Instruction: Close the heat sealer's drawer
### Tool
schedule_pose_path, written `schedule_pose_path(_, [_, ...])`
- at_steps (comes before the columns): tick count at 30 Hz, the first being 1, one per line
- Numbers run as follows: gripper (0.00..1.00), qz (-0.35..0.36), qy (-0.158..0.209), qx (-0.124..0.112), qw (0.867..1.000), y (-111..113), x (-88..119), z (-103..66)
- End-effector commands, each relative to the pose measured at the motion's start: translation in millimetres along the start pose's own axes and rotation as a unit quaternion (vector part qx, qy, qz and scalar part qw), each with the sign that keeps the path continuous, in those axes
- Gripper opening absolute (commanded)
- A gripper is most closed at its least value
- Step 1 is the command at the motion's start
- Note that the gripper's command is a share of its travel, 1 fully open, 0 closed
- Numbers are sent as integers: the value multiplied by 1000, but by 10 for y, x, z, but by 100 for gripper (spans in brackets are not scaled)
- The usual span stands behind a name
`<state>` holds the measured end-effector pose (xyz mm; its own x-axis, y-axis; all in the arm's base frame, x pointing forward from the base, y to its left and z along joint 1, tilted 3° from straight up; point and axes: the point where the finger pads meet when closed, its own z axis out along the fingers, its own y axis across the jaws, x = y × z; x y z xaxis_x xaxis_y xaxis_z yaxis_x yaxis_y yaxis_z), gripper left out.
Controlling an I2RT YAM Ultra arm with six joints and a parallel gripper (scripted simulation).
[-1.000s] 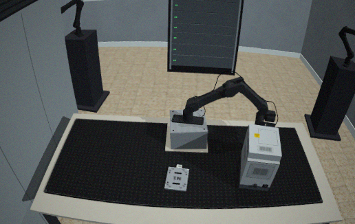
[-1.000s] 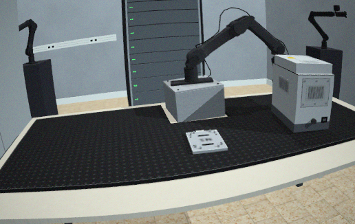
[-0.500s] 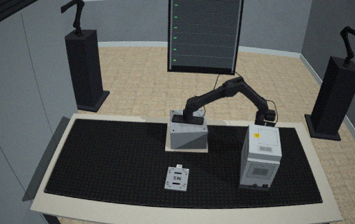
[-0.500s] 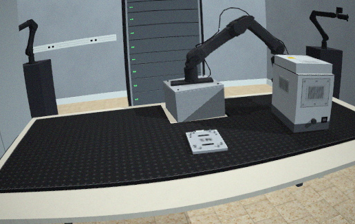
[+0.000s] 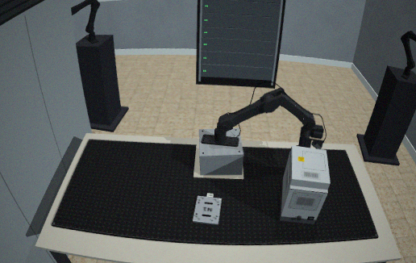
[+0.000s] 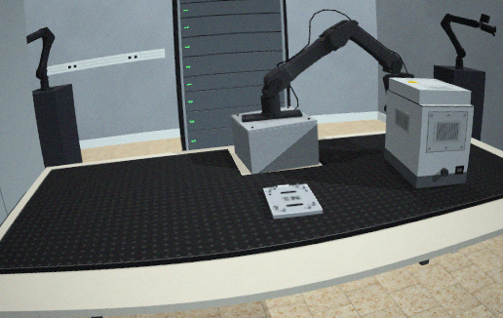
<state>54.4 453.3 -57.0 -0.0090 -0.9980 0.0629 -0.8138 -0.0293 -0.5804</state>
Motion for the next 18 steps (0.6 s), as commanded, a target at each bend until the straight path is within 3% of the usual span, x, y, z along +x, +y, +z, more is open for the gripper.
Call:
schedule_pose_path(1, [30, 19, -24, 0, 1000, -120, -109, -316])
schedule_pose_path(7, [30, 19, -24, 0, 1000, -120, -103, -416])
schedule_pose_path(18, [30, 21, -22, 1, 1000, -147, -100, -432])
